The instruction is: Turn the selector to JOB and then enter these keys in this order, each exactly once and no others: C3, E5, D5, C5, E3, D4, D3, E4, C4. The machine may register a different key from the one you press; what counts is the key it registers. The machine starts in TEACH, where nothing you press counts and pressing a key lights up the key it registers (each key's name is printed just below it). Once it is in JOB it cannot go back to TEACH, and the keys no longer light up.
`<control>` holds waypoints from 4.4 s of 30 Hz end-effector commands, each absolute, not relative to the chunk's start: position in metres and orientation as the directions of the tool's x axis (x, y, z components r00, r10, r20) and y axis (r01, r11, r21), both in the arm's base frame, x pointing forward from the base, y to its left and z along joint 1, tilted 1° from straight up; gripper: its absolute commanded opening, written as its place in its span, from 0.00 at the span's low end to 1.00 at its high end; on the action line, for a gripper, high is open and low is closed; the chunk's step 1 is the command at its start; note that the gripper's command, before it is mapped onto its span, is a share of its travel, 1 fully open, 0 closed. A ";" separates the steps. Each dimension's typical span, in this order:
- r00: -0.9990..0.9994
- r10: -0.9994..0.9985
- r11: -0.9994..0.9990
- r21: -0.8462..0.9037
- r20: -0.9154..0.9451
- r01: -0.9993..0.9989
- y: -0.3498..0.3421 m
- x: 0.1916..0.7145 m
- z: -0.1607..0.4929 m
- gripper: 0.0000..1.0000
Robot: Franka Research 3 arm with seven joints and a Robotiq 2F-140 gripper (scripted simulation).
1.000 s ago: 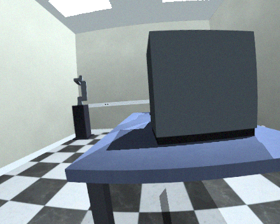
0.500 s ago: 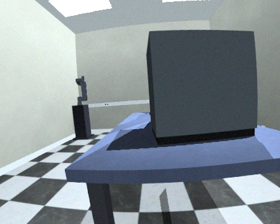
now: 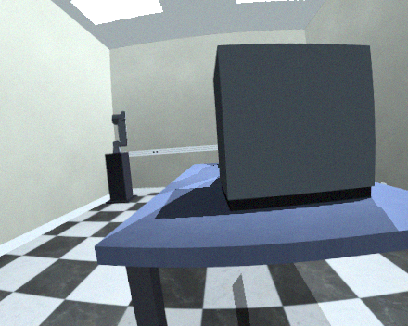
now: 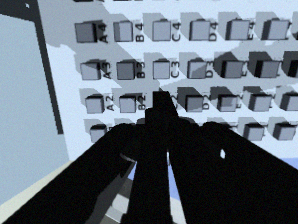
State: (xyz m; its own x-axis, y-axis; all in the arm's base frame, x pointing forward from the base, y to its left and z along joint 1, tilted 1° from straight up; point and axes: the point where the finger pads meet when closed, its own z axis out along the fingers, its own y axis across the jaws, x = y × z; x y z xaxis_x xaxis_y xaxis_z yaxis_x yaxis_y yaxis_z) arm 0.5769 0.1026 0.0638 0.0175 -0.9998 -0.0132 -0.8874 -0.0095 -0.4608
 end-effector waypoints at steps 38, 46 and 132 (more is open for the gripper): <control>0.018 -1.000 -0.009 -0.459 -0.015 -0.888 0.103 0.577 0.062 0.10; 0.018 -1.000 -0.009 -0.459 -0.015 -0.888 0.103 0.577 0.061 0.10; 0.018 -1.000 -0.009 -0.459 -0.015 -0.888 0.034 0.506 0.053 0.10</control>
